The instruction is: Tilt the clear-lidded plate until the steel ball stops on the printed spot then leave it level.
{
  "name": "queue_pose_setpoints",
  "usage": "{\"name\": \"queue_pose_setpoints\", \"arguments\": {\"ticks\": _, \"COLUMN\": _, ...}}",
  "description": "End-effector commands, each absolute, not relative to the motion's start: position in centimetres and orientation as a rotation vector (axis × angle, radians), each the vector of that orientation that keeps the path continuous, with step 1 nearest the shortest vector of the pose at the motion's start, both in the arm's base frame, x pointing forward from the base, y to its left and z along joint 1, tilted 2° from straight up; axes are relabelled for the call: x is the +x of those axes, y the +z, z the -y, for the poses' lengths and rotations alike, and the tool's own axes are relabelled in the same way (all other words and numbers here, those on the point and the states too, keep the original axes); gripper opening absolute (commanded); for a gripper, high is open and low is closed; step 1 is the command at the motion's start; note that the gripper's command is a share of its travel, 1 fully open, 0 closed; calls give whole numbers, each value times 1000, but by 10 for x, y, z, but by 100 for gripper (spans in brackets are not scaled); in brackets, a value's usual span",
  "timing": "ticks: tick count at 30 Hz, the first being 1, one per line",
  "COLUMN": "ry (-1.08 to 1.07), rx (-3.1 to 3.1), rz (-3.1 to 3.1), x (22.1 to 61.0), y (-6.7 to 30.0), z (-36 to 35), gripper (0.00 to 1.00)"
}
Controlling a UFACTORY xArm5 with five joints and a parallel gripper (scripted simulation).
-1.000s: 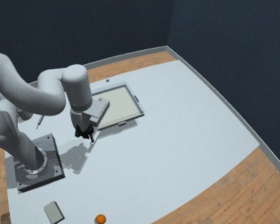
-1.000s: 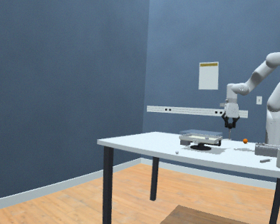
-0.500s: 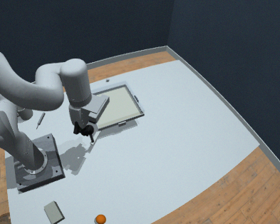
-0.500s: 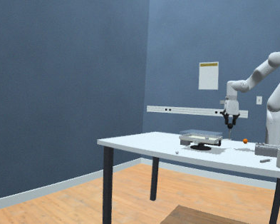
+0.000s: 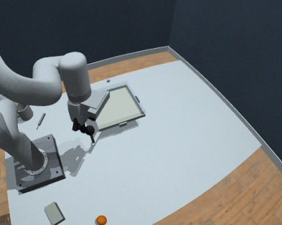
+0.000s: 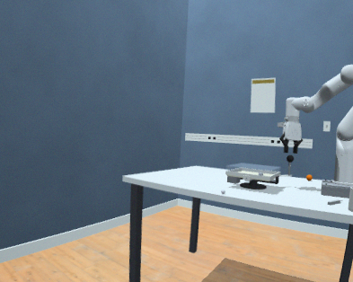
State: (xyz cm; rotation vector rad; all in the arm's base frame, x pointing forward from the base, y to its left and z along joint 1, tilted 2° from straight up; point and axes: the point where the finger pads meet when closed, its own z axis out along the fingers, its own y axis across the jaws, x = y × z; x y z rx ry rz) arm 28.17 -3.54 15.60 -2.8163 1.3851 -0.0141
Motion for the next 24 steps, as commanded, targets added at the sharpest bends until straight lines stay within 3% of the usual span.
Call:
{"name": "queue_pose_setpoints", "arguments": {"ticks": 1, "ry": -19, "rx": -2815, "rz": -1385, "x": 283, "y": 163, "z": 35, "gripper": 62}}
{"name": "queue_pose_setpoints", "arguments": {"ticks": 16, "ry": -19, "rx": -2815, "rz": -1385, "x": 282, "y": 168, "z": 35, "gripper": 62}}
{"name": "queue_pose_setpoints", "arguments": {"ticks": 17, "ry": -19, "rx": -2815, "rz": -1385, "x": 282, "y": 168, "z": 35, "gripper": 100}}
{"name": "queue_pose_setpoints", "arguments": {"ticks": 24, "ry": -19, "rx": -2815, "rz": -1385, "x": 282, "y": 168, "z": 35, "gripper": 100}}
